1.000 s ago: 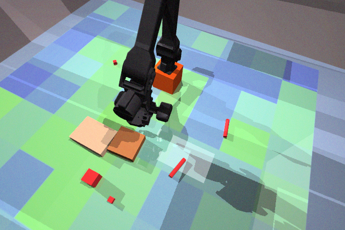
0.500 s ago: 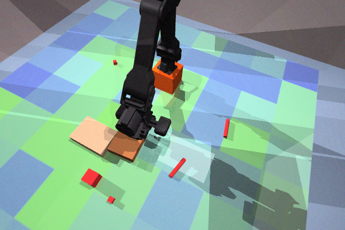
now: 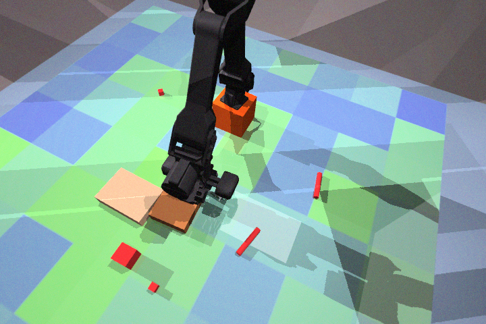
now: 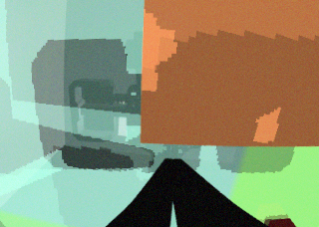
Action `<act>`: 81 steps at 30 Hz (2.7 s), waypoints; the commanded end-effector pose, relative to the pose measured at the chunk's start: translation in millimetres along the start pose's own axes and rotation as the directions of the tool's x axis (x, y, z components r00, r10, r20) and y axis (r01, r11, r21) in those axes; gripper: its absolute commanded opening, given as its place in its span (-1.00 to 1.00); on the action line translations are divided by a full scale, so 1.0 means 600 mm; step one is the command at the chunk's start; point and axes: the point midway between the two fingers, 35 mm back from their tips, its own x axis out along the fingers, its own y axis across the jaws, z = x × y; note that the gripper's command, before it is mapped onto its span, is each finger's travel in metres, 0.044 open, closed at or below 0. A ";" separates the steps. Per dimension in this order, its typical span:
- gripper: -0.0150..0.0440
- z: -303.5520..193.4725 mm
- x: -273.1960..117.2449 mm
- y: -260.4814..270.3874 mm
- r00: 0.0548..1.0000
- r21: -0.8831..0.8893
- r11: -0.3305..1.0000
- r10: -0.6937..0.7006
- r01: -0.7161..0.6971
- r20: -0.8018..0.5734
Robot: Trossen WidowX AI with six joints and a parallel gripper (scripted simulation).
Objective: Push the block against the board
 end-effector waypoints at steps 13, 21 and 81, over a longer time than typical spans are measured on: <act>-0.49 0.026 -0.002 0.001 1.000 0.003 1.000 0.001 -0.001 0.006; -0.49 0.037 -0.002 0.001 1.000 0.003 1.000 0.001 -0.001 0.006; -0.49 -0.004 0.000 0.000 1.000 0.003 1.000 0.001 -0.001 0.004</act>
